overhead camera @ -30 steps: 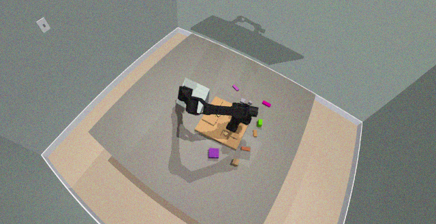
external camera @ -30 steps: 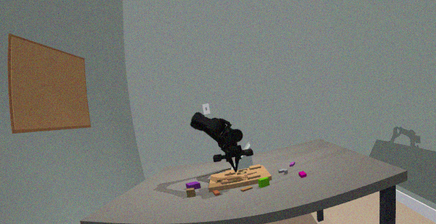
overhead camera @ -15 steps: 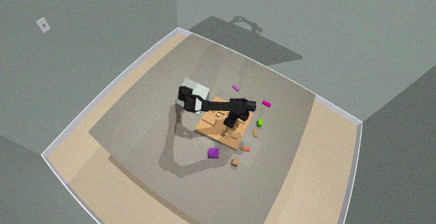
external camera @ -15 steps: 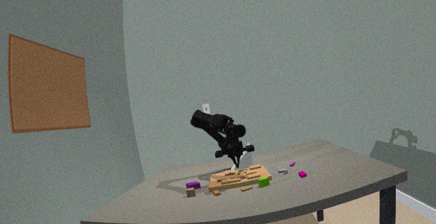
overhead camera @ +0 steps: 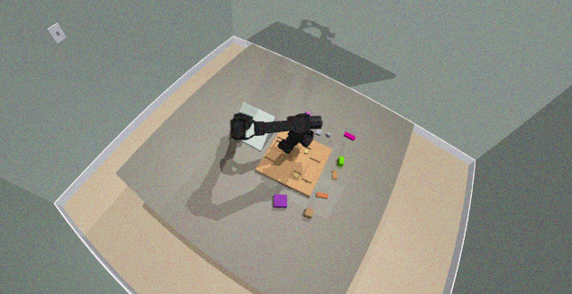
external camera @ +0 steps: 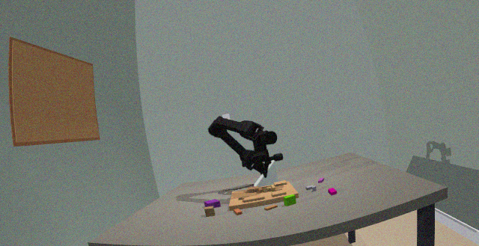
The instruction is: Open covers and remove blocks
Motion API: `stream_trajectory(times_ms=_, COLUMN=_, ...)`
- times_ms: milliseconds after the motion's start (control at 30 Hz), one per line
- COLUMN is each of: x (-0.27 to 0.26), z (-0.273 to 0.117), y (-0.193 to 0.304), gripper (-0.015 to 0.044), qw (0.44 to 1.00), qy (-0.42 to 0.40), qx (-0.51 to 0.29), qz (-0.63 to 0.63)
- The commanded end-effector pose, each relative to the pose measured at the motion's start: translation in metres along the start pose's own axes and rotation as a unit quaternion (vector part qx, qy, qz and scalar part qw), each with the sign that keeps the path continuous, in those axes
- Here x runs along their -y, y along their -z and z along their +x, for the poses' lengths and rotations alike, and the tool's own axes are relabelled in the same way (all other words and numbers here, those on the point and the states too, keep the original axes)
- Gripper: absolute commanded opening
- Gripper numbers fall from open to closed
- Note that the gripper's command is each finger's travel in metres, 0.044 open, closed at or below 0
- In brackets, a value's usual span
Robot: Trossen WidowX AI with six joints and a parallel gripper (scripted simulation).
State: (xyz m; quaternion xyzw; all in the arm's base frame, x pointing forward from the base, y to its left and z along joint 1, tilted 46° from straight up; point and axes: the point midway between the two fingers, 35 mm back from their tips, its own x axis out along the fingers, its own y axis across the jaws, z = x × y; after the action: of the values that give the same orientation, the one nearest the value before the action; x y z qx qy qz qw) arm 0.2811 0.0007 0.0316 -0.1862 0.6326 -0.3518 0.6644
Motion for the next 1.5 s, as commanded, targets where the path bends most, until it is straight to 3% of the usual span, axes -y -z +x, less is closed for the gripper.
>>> stream_trajectory(times_ms=0, x=0.000, z=0.000, y=0.025, gripper=0.0000, qw=1.000, qy=0.000, qx=-0.002, qz=0.025)
stream_trajectory(times_ms=333, x=0.005, z=0.006, y=0.076, gripper=0.0000, qw=0.997, qy=0.006, qx=-0.003, qz=0.074)
stream_trajectory(times_ms=567, x=0.004, z=0.013, y=0.076, gripper=0.0000, qw=0.997, qy=0.006, qx=-0.003, qz=0.075)
stream_trajectory(times_ms=900, x=0.004, z=0.056, y=0.074, gripper=0.0000, qw=0.997, qy=0.007, qx=-0.002, qz=0.076)
stream_trajectory(times_ms=1467, x=0.005, z=0.067, y=0.075, gripper=0.0000, qw=0.997, qy=0.007, qx=-0.002, qz=0.076)
